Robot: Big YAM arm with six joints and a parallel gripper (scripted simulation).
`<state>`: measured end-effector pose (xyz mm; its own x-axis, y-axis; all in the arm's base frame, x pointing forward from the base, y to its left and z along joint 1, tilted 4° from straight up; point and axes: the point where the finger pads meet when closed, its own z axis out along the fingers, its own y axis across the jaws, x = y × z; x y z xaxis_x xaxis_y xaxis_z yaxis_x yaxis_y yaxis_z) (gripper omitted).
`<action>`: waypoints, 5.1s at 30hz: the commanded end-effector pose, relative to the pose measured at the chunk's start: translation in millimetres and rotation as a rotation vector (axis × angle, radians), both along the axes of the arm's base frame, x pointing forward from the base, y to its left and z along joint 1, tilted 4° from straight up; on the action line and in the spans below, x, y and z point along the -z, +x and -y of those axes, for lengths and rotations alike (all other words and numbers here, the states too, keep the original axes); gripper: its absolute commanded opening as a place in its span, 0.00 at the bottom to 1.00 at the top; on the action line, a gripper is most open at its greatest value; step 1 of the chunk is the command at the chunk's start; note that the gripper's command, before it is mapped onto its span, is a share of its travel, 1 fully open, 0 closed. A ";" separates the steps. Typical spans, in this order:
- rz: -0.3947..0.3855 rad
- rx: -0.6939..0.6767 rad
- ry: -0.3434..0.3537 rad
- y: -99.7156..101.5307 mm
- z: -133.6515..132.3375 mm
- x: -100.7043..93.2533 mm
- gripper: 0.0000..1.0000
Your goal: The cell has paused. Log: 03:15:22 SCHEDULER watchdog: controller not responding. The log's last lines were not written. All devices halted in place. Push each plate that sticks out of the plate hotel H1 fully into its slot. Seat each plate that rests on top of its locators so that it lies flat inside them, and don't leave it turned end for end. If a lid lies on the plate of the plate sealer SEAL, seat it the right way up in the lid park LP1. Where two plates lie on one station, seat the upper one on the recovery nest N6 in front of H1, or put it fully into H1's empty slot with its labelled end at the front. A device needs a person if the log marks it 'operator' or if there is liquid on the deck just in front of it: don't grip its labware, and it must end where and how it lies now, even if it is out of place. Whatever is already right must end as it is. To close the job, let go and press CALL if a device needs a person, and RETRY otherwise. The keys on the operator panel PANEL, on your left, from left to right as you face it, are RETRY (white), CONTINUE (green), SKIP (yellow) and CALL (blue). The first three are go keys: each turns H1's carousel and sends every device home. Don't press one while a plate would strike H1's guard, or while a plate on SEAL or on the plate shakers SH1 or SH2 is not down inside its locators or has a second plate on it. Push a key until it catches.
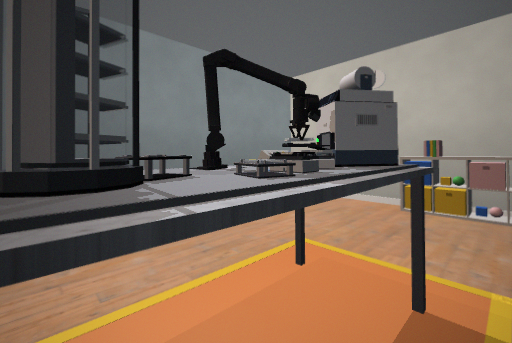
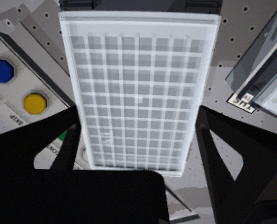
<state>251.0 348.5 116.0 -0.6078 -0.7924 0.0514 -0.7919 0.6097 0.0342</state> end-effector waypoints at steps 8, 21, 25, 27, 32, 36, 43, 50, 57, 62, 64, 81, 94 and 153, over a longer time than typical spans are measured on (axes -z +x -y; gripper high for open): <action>-0.008 0.002 -0.010 4.6 3.3 11.2 0.82; -0.007 0.002 -0.009 4.7 3.4 13.1 0.82; -0.007 0.002 -0.009 4.6 3.5 13.7 0.82; -0.008 0.002 -0.010 4.5 3.7 13.9 0.82; -0.007 0.002 -0.009 4.6 3.5 14.5 0.82; -0.007 0.002 -0.009 4.5 3.7 15.3 0.82; -0.008 0.002 -0.011 4.0 4.1 16.3 0.82; -0.008 0.002 -0.010 4.2 4.0 17.2 0.82; -0.009 0.002 -0.011 3.9 4.4 18.3 0.82; -0.007 0.002 -0.009 4.3 3.9 18.9 0.82; -0.010 0.002 -0.013 3.6 5.0 19.1 0.82; -0.008 0.005 -0.010 4.2 4.6 21.8 0.82; -0.006 0.006 -0.007 4.2 4.1 23.8 0.82; -0.014 0.011 -0.018 -0.7 6.5 23.4 0.82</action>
